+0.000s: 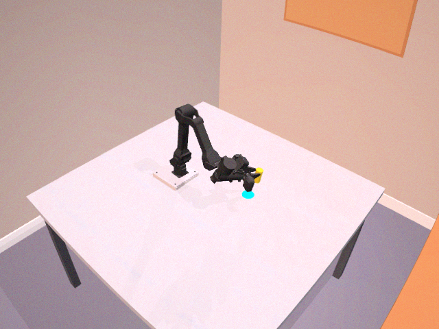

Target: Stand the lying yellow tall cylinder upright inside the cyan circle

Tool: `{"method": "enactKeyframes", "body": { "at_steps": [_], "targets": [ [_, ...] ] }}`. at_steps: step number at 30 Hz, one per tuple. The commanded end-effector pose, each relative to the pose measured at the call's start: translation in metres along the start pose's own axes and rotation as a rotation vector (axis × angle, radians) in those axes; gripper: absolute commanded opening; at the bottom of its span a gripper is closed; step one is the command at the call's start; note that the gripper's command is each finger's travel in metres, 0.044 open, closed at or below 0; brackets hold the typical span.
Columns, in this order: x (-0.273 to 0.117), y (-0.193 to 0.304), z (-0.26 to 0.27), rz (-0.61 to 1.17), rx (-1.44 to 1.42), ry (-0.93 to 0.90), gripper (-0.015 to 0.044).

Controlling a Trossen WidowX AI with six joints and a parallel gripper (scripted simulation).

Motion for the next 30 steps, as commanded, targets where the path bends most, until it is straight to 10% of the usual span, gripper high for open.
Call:
{"method": "enactKeyframes", "body": {
  "at_steps": [1, 30],
  "targets": [
    [-0.004, 0.003, 0.003, -0.014, -0.002, -0.016, 0.0105],
    [-0.024, 0.016, 0.02, -0.085, -0.063, -0.096, 0.0105]
  ]
}}
Point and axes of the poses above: the point midway between the two fingers, 35 mm back from their tips, its own x axis out along the fingers, its own z axis across the jaws, y = z × x, the point moved 9 cm from there along -x, back along the fingers, and after that the axes turned 11 degrees about x, right-handed, at the moved point
